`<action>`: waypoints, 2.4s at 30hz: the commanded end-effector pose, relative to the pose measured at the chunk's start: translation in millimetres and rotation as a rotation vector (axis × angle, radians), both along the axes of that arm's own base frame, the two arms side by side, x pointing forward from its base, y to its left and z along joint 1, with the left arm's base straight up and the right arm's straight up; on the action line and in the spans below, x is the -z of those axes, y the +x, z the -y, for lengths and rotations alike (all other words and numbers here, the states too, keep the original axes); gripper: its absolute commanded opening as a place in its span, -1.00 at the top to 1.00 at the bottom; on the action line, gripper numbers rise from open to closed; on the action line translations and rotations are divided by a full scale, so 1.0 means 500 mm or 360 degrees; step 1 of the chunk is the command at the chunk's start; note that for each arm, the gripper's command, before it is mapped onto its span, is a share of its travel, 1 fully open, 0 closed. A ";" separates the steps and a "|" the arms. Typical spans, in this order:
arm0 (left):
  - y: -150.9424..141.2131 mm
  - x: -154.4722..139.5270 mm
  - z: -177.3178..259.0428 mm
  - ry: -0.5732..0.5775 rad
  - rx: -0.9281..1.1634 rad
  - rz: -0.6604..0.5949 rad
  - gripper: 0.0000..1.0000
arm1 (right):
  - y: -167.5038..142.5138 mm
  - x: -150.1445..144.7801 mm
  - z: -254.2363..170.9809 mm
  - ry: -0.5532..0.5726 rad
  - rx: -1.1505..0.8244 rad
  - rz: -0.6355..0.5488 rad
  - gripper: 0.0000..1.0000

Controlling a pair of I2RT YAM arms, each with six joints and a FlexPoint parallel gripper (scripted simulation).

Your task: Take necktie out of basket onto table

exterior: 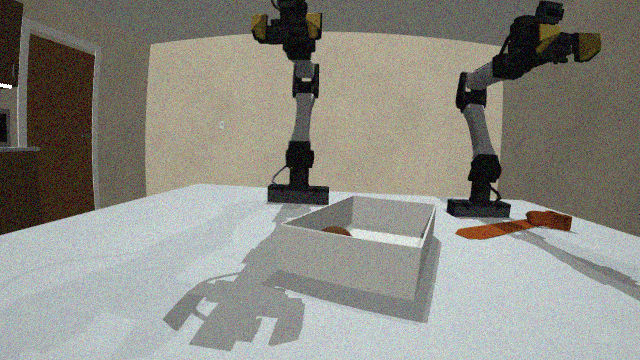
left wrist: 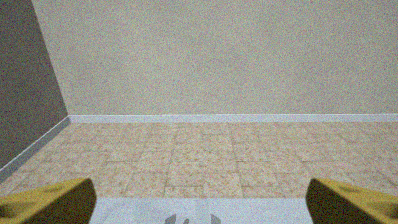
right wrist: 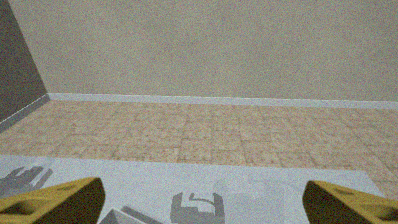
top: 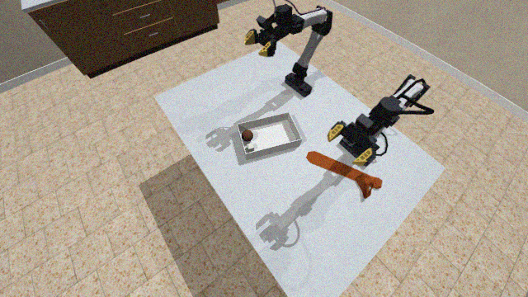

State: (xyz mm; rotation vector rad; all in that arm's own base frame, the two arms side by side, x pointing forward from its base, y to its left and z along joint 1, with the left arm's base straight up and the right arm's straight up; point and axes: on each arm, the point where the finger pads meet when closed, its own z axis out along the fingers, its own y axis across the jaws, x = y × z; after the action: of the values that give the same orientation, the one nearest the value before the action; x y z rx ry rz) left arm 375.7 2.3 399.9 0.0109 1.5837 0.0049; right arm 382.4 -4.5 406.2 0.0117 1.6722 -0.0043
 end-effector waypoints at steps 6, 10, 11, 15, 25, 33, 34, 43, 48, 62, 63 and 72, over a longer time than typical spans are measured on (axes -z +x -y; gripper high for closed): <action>-0.008 -0.006 0.003 0.0014 0.0001 0.0023 -1.00 | -0.013 -0.021 0.000 -0.0002 0.0000 0.0115 -1.00; -0.008 -0.006 0.003 0.0014 0.0001 0.0023 -1.00 | -0.013 -0.009 0.000 -0.0002 0.0000 0.0114 -1.00; -0.008 -0.006 0.003 0.0014 0.0001 0.0023 -1.00 | -0.013 -0.007 0.000 -0.0002 0.0000 0.0114 -1.00; -0.008 -0.006 0.003 0.0014 0.0001 0.0023 -1.00 | -0.013 0.003 0.000 -0.0002 0.0000 0.0114 -1.00; -0.008 -0.006 0.003 0.0014 0.0001 0.0023 -1.00 | -0.013 0.020 0.000 -0.0002 0.0000 0.0113 -1.00; -0.008 -0.006 0.003 0.0014 0.0001 0.0023 -1.00 | -0.013 0.030 0.000 -0.0002 0.0000 0.0113 -1.00; -0.008 -0.006 0.003 0.0014 0.0001 0.0023 -1.00 | -0.013 0.031 0.000 -0.0002 0.0000 0.0113 -1.00; -0.008 -0.006 0.003 0.0014 0.0001 0.0023 -1.00 | -0.013 0.032 0.000 -0.0001 0.0000 0.0112 -1.00; -0.008 -0.006 0.003 0.0014 0.0001 0.0023 -1.00 | -0.013 0.032 0.000 -0.0001 0.0000 0.0112 -1.00; -0.008 -0.006 0.003 0.0014 0.0001 0.0023 -1.00 | -0.013 0.033 0.000 -0.0001 0.0000 0.0112 -1.00; -0.008 -0.006 0.003 0.0014 0.0001 0.0023 -1.00 | -0.013 0.033 0.000 -0.0001 0.0000 0.0112 -1.00; -0.008 -0.006 0.003 0.0014 0.0001 0.0023 -1.00 | -0.013 0.033 0.000 -0.0001 0.0000 0.0112 -1.00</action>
State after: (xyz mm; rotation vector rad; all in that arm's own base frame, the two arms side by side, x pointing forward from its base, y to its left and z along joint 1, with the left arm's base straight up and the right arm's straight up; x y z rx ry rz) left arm 375.7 2.3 399.9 0.0109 1.5835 0.0050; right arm 382.3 -4.5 373.5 0.0116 1.6599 -0.0043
